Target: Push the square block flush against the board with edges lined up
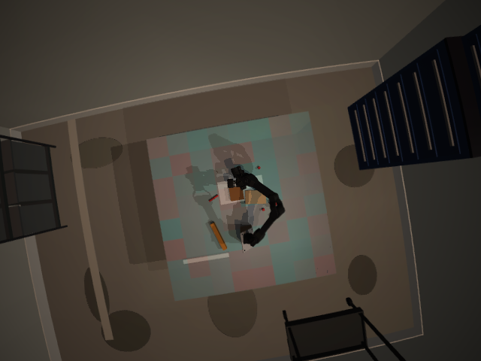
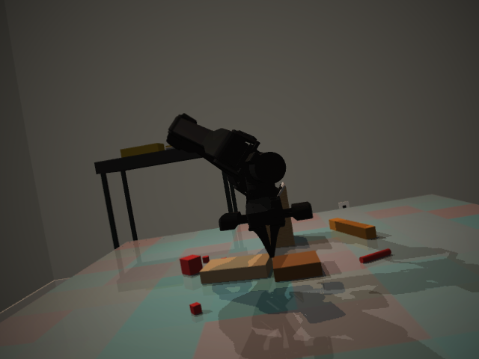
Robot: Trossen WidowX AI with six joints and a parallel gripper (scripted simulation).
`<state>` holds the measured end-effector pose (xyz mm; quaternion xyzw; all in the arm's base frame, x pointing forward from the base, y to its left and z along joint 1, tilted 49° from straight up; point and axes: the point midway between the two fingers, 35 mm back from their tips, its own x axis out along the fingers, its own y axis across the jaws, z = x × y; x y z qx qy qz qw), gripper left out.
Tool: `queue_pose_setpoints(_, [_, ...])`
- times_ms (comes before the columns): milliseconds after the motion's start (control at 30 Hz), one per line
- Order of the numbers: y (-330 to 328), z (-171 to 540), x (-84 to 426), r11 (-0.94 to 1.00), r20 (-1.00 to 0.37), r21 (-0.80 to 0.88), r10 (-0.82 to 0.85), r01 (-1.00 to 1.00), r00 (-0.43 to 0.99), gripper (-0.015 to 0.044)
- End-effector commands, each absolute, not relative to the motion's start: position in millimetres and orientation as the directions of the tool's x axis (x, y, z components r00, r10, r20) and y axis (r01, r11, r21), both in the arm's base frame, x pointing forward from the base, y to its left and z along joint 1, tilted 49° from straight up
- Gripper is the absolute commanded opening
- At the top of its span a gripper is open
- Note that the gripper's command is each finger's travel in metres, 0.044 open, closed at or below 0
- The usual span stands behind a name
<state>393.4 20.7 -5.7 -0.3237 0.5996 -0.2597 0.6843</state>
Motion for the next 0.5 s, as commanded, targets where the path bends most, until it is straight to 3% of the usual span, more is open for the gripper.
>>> queue_pose_setpoints(0, [28, -14, 394, 0.646, -0.654, -0.756, -0.743, -0.105, 0.144, 0.0])
queue_pose_setpoints(467, [-14, -50, 401, 0.644, -0.652, -0.758, -0.745, -0.105, 0.144, 0.0])
